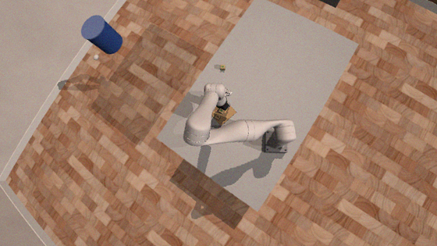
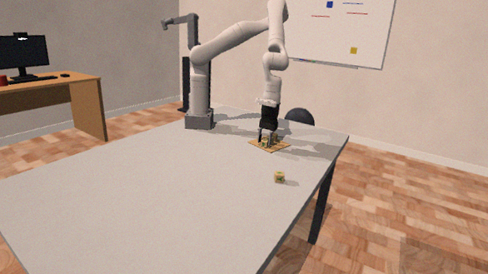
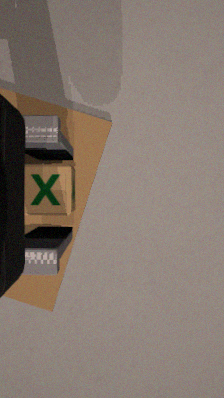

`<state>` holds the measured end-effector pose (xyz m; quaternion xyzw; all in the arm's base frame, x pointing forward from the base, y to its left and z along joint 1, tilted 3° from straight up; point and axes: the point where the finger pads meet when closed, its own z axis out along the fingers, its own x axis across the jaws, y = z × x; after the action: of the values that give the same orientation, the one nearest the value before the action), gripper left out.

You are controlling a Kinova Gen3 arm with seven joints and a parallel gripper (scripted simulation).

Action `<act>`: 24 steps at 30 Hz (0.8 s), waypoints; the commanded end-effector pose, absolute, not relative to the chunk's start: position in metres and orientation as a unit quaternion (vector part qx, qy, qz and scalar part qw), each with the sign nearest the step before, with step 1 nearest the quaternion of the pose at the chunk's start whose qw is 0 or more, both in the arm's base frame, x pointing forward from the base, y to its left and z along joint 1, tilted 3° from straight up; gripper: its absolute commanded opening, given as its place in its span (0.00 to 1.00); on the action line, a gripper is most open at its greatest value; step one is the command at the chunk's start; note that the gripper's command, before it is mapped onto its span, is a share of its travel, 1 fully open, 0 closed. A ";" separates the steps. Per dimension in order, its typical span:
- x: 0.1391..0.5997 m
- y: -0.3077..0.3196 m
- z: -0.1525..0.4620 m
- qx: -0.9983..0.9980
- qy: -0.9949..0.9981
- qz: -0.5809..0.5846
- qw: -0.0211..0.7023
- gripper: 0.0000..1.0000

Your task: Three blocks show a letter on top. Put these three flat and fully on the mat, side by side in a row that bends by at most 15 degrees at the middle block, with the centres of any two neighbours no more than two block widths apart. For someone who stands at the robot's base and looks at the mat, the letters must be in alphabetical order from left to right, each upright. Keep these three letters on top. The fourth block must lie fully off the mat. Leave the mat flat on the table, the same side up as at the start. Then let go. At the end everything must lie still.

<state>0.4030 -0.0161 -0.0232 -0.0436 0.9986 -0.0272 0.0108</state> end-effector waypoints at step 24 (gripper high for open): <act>0.404 -0.009 0.052 -0.046 0.999 -0.024 0.015 1.00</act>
<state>0.4028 -0.0099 0.0511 -0.0450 0.9986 -0.0253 0.0135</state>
